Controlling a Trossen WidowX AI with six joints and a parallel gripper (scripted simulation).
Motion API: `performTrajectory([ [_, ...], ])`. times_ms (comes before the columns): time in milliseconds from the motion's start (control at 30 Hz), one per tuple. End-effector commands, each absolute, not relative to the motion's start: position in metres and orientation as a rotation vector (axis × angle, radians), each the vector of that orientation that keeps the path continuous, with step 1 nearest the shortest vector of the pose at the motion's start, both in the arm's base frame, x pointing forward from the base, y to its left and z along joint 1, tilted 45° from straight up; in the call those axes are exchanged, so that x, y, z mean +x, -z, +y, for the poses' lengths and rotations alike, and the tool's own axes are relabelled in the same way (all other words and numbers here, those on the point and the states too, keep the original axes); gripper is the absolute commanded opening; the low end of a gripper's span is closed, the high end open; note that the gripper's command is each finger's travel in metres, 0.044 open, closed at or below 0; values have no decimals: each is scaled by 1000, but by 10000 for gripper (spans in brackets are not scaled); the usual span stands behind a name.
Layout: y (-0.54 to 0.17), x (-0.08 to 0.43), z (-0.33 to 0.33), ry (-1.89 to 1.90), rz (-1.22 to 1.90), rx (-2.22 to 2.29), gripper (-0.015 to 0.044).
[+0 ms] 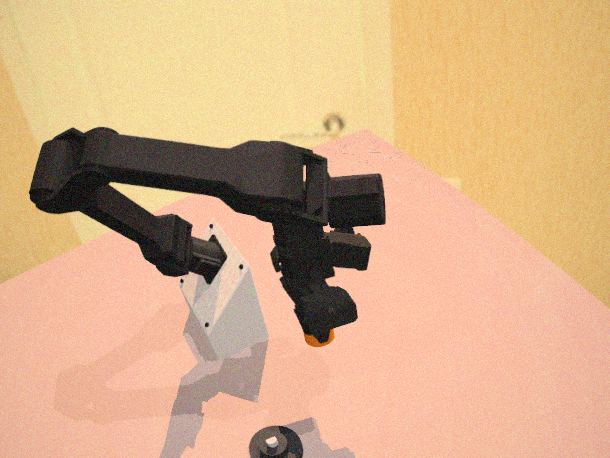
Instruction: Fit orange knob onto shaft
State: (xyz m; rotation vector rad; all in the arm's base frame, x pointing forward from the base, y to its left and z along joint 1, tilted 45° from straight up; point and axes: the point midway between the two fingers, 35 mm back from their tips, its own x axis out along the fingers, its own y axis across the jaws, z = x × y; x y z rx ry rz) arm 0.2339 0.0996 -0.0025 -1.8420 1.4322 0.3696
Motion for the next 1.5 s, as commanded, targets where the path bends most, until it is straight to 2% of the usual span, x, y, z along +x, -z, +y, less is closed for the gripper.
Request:
performTrajectory([
  [0,-1,234,111,-319,1331,-1898,0],
  [867,-20,237,169,-37,749,-2169,0],
  [900,-17,237,160,-79,838,-2142,0],
  [1467,-17,237,160,-79,838,-2142,0],
])
